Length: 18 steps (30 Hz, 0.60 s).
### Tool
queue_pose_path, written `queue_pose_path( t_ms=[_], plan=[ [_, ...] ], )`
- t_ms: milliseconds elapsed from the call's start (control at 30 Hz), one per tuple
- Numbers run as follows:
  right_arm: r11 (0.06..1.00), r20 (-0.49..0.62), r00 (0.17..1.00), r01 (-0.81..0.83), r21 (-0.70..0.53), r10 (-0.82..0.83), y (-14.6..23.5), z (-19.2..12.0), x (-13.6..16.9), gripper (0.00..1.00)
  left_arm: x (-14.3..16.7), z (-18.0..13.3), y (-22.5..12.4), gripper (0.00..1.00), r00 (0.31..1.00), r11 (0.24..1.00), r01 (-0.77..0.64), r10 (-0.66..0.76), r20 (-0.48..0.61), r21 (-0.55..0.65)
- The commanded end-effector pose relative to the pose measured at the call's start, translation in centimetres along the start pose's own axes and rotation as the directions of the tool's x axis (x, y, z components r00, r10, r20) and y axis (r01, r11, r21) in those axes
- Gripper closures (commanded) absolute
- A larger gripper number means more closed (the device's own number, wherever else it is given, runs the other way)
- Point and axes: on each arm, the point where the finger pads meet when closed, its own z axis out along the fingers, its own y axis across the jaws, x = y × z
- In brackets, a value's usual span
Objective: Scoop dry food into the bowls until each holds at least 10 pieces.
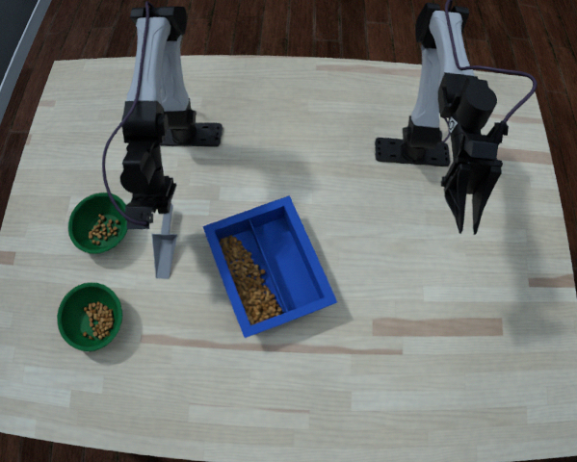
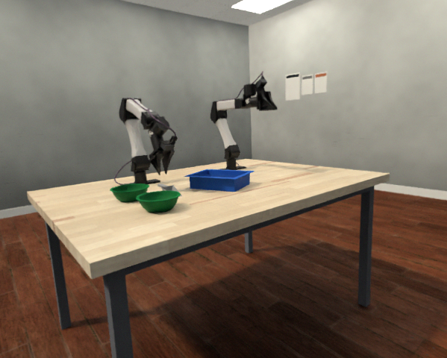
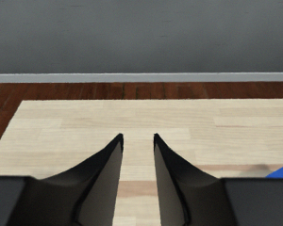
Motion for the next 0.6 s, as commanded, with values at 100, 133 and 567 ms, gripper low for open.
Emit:
queue_pose_path(
  t_ms=[100, 133, 567],
  plan=[
    [1.000, 0.217, 0.976, 0.015, 0.009, -0.016, 0.1, -1.8, -5.6, 0.65, -2.5, 0.1, 0.0, 0.73, 0.998, 1.000, 0.008, -0.008, 0.058, 0.002],
    [1.000, 0.248, 0.969, 0.015, 0.009, -0.017, 0.2, -2.0, -6.4, 0.65, -2.5, 0.1, 0.0, 0.73, 0.998, 1.000, 0.008, -0.008, 0.058, 0.001],
    [1.000, 0.523, 0.852, 0.008, 0.014, -0.015, 0.2, -5.6, -13.6, 0.65, -2.4, -0.1, 0.1, 0.73, 0.998, 1.000, 0.008, -0.008, 0.059, -0.003]
  ],
)
